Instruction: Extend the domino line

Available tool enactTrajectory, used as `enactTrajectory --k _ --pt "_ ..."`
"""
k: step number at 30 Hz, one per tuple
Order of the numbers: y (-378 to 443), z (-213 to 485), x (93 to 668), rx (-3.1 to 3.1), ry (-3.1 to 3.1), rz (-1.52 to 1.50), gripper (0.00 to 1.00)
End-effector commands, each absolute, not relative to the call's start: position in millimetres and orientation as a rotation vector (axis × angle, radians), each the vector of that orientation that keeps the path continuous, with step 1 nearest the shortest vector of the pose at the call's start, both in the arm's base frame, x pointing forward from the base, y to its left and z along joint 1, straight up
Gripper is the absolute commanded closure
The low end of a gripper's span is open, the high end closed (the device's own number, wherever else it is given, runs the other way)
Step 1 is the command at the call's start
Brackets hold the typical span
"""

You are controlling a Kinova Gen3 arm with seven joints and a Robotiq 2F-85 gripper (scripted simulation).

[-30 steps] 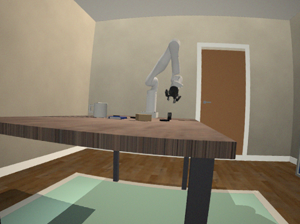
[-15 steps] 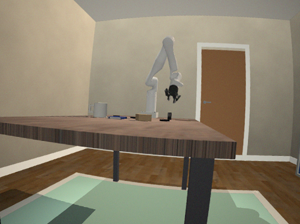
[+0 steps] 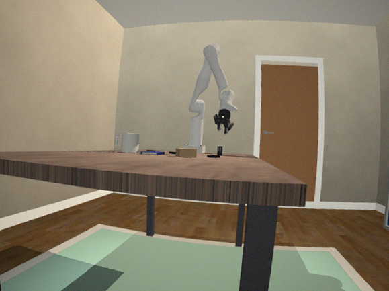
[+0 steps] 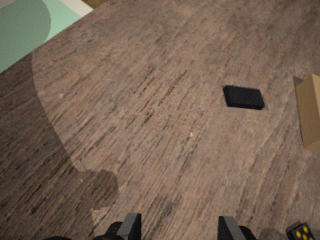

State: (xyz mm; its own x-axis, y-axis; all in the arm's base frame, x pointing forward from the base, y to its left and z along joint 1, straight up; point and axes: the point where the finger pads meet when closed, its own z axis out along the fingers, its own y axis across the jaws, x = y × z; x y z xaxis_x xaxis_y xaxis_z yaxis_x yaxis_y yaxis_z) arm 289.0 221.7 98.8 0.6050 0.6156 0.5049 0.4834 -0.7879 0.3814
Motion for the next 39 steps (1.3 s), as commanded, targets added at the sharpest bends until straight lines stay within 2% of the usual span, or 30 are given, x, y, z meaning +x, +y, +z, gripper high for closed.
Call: enactTrajectory --k 1,39 --pt "221.5 98.5 289.2 2.627 0.953 0.900 0.52" --pt "222.7 97.4 290.8 2.604 1.281 0.602 0.52"
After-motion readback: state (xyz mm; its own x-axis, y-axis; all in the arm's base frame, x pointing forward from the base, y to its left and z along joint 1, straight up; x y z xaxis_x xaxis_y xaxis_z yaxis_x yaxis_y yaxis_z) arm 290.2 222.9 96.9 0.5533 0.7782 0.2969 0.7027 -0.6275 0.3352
